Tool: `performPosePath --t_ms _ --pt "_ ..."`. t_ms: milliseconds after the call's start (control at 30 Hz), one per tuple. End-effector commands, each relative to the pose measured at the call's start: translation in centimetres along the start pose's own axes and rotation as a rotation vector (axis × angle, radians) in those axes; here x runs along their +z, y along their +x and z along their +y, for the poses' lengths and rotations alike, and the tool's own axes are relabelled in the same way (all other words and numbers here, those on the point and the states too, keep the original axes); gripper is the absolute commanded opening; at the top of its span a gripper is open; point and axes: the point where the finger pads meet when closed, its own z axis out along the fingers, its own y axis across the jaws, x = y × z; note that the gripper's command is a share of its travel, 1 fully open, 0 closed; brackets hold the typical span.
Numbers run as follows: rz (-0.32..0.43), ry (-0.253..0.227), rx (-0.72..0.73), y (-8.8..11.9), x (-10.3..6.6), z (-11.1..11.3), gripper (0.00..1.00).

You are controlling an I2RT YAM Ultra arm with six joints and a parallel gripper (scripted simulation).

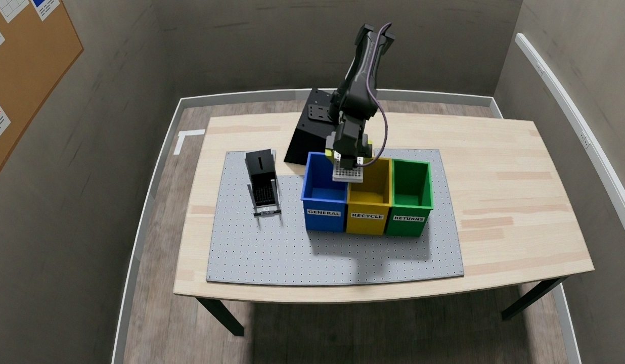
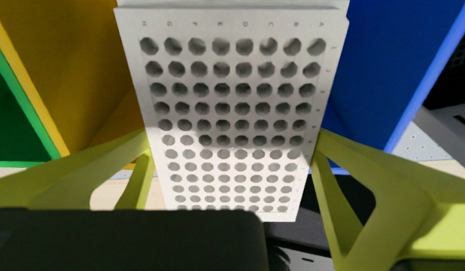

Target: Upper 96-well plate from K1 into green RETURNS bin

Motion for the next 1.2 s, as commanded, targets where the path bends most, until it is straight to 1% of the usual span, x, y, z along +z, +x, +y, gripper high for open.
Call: performPosePath --t_ms 0,200,367,433,533,667,933,1000,1033,1067,1167 --pt "-0.053 0.004 0.009 -1.0 -1.7 1.5 0.00" --pt "-0.053 0.008 0.009 -1.2 -1.7 3.4 0.00" --pt "-0.034 0.007 0.016 -1.4 -1.2 4.9 0.00" --pt "-0.034 0.007 0.016 -1.4 -1.2 4.9 0.00" --pt "-0.020 0.008 0.020 -1.5 -0.9 5.8 0.00" --pt "-0.028 0.007 0.018 -1.6 -1.1 7.2 0.00" --pt "-0.021 0.008 0.020 -1.9 -0.9 9.8 0.00" --pt "-0.021 0.008 0.020 -1.9 -0.9 9.8 0.00" --pt "-0.038 0.004 0.015 -1.9 -1.3 10.3 0.00" --pt "-0.022 0.008 0.020 -1.9 -0.8 10.5 0.00" --pt "-0.022 0.008 0.020 -2.1 -0.8 11.5 0.00"
